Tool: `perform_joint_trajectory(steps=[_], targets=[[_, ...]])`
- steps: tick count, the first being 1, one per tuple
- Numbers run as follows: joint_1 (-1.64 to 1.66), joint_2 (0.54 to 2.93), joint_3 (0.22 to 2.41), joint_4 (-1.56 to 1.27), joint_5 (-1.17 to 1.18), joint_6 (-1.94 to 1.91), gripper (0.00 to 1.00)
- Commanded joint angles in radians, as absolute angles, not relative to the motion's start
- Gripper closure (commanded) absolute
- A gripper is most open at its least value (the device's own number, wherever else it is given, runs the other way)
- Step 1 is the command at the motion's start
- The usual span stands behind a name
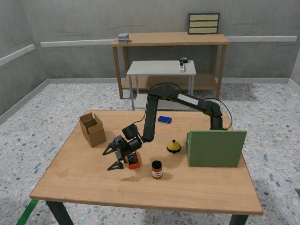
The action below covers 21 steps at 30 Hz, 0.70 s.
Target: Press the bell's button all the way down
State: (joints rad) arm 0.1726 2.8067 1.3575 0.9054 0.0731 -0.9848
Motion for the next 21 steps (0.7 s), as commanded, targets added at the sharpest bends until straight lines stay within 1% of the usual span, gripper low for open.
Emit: perform_joint_trajectory(steps=[1, 17, 21], targets=[[0.199, 2.789, 1.366, 0.91, 0.06, -0.983, 0.0], [0.199, 2.789, 1.366, 0.91, 0.06, -0.983, 0.0], [0.193, 2.769, 1.335, 0.881, 0.086, -0.964, 0.0]])
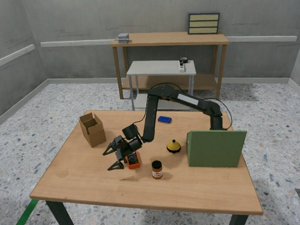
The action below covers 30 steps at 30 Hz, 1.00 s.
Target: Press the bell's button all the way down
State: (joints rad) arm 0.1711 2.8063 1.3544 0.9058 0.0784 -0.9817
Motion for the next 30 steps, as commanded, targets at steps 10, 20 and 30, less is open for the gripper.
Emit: perform_joint_trajectory(steps=[10, 20, 30], targets=[[0.218, 2.573, 1.229, 0.608, 0.201, -0.742, 0.0], [0.235, 2.424, 1.139, 0.366, 0.288, -0.576, 0.0], [0.252, 2.27, 1.034, 0.127, 0.383, -0.399, 0.0]])
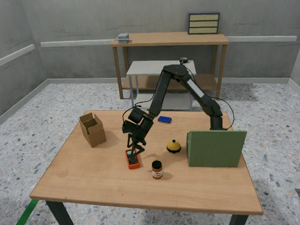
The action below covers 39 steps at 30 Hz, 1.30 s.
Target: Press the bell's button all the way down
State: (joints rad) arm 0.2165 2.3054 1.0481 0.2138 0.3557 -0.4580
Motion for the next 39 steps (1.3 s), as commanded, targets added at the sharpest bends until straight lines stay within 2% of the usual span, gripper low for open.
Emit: perform_joint_trajectory(steps=[1, 3, 4, 13, 39], targets=[[0.258, 2.215, 1.001, 0.047, 0.415, -0.34, 0.0], [0.26, 2.203, 1.04, 0.024, 0.412, -0.327, 0.0], [0.263, 2.163, 0.971, -0.038, 0.447, -0.279, 0.0], [0.28, 2.007, 0.887, -0.291, 0.54, -0.101, 0.0], [0.318, 1.689, 0.75, -0.82, 0.714, 0.273, 0.0]])
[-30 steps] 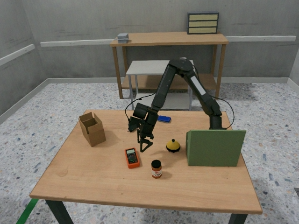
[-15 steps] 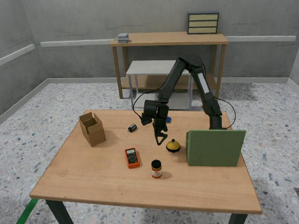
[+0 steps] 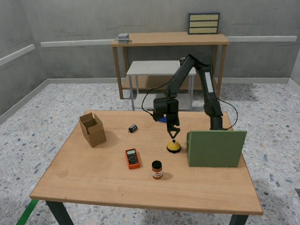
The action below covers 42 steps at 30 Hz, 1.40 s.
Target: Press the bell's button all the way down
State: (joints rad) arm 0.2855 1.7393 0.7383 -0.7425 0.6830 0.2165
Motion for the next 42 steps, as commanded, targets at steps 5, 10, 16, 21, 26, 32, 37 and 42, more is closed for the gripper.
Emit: perform_joint_trajectory(steps=[5, 10, 16, 21, 26, 32, 37, 42], targets=[[0.323, 1.684, 0.756, -0.841, 0.714, 0.286, 0.0], [0.324, 1.684, 0.757, -0.844, 0.714, 0.289, 0.0], [0.324, 1.684, 0.757, -0.845, 0.714, 0.289, 1.0], [0.324, 1.684, 0.757, -0.845, 0.713, 0.288, 1.0], [0.324, 1.684, 0.757, -0.845, 0.713, 0.288, 1.0], [0.324, 1.684, 0.757, -0.845, 0.713, 0.288, 1.0], [0.324, 1.684, 0.757, -0.846, 0.713, 0.288, 1.0], [0.324, 1.684, 0.757, -0.846, 0.713, 0.288, 1.0]])
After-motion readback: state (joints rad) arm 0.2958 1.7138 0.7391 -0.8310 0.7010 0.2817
